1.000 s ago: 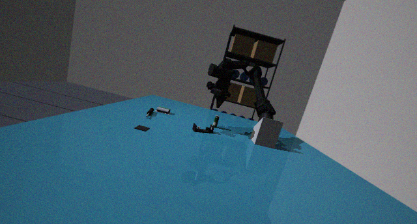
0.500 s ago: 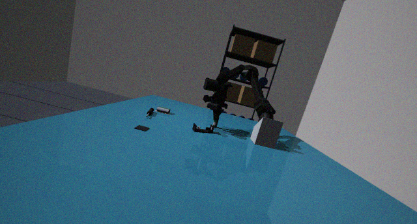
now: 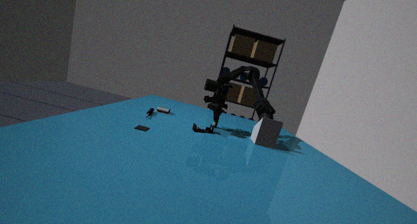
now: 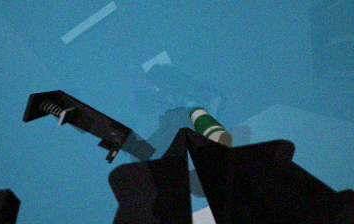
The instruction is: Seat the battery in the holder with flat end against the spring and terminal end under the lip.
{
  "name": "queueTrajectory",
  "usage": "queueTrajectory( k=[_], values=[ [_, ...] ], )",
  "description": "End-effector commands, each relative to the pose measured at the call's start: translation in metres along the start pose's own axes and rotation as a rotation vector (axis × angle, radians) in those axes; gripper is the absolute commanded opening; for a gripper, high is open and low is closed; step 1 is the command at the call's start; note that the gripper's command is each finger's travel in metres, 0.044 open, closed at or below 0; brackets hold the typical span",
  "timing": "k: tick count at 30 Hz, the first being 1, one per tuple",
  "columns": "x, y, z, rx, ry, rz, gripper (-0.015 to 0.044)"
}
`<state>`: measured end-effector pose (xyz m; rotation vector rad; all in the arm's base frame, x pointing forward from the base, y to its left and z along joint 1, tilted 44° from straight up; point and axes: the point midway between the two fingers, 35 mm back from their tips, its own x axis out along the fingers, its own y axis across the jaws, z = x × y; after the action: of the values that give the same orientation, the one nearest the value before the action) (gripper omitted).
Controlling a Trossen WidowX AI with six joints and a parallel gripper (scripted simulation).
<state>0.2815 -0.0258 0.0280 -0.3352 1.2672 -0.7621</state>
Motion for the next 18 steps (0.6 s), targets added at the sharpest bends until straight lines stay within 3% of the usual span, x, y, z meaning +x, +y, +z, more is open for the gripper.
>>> queueTrajectory(
  k=[1,18],
  values=[
    [0.000,-0.008,0.000,-0.003,-0.002,-0.003,0.0000],
    [0.000,-0.035,0.000,-0.003,-0.003,-0.005,0.0000]
  ],
)
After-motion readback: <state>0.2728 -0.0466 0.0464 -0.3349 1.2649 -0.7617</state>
